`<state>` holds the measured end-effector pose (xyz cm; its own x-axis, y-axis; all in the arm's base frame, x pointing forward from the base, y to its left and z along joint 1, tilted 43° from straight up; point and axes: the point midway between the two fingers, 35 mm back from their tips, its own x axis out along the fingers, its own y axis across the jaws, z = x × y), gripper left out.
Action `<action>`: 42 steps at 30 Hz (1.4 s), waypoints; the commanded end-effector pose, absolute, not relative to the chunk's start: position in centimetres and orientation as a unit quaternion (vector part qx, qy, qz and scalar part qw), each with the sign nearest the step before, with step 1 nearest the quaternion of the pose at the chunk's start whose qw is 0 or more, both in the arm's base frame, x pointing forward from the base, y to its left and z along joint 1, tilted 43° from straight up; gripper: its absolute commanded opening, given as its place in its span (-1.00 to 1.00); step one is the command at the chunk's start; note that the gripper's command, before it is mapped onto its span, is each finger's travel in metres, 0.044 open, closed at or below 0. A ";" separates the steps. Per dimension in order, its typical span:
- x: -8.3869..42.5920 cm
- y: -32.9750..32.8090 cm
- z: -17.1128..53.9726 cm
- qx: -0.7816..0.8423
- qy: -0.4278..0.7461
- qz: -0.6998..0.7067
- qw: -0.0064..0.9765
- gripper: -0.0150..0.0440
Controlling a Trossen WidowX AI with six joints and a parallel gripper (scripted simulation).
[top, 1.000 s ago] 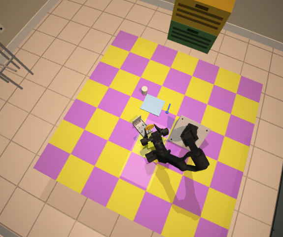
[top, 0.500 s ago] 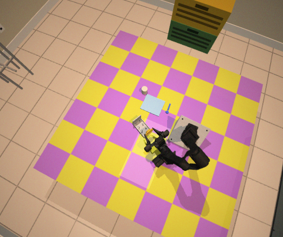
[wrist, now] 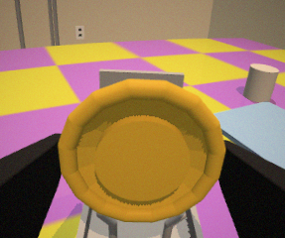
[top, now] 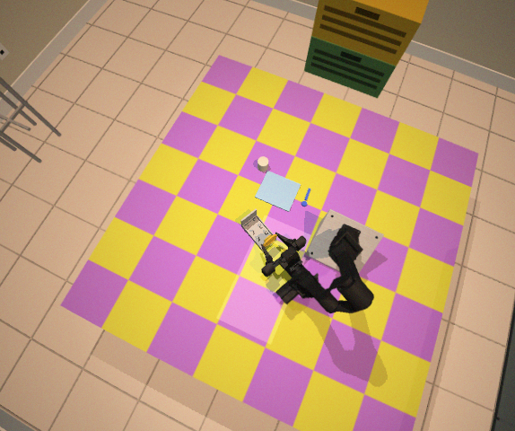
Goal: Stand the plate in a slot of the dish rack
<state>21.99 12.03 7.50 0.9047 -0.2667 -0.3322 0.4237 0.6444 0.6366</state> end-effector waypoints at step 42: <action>24.8 12.8 3.9 0.385 0.105 -0.188 0.898 -0.49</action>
